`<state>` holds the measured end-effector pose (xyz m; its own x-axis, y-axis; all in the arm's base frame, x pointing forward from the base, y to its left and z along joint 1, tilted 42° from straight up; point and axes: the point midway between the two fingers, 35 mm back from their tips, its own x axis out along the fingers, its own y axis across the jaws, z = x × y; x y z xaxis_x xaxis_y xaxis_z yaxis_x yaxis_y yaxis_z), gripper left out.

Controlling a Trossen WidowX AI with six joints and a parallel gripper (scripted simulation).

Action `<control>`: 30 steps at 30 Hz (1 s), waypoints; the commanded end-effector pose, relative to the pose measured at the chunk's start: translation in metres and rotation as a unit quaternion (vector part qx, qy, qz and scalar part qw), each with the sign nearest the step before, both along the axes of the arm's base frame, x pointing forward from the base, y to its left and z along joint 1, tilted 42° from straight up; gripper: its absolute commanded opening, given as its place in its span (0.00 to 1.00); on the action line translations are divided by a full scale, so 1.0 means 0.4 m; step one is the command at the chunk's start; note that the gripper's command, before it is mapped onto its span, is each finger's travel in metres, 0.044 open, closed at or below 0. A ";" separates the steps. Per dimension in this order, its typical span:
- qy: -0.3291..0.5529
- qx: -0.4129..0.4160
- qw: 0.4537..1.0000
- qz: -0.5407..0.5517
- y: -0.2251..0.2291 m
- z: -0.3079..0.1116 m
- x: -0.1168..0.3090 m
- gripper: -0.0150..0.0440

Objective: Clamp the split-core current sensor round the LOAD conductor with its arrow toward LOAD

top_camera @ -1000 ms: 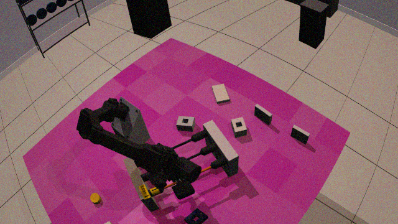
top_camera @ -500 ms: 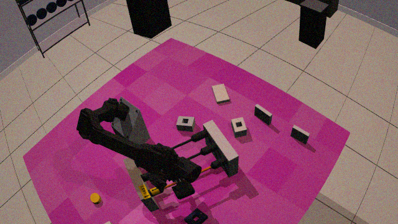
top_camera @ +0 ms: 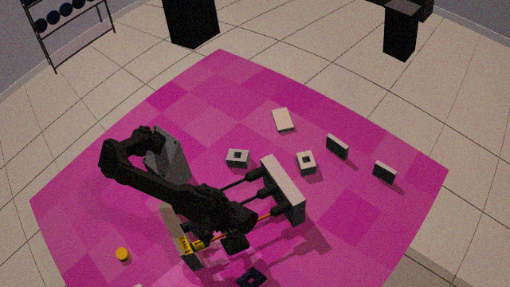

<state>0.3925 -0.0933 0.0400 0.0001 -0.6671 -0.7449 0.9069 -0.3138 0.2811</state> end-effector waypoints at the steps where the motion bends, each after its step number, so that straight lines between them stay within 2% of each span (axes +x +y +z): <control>1: 0.000 0.000 1.000 0.000 0.000 0.000 0.000 0.70; 24: 0.000 0.000 1.000 0.000 0.000 0.000 0.000 0.44; 28: -0.001 0.001 1.000 0.000 0.004 0.004 0.000 0.26; 30: -0.001 0.002 1.000 0.000 0.007 0.008 0.000 0.25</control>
